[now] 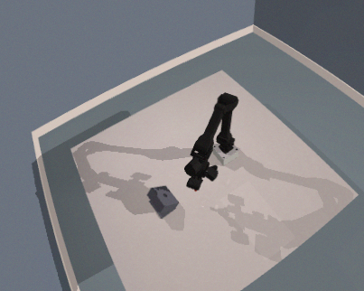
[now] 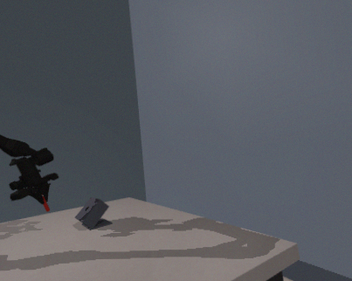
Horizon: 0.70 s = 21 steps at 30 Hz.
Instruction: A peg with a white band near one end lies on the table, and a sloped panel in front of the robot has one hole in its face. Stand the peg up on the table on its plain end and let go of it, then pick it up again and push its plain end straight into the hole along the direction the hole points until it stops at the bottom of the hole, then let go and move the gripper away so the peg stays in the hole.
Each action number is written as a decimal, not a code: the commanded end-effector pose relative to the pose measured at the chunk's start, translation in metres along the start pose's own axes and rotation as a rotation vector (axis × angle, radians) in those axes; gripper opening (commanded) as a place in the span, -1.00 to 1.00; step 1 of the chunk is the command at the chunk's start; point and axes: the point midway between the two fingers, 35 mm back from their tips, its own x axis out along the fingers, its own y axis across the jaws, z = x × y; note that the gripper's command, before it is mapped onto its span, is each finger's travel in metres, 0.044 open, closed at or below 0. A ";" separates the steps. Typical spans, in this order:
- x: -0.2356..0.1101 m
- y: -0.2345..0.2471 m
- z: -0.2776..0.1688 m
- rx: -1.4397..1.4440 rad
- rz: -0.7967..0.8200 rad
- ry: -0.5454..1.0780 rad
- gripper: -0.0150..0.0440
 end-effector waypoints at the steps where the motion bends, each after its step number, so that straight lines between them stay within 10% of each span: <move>1: 0.002 0.002 -0.007 0.047 -0.020 0.020 -0.49; 21: -0.004 -0.006 -0.043 0.266 -0.174 0.110 -0.49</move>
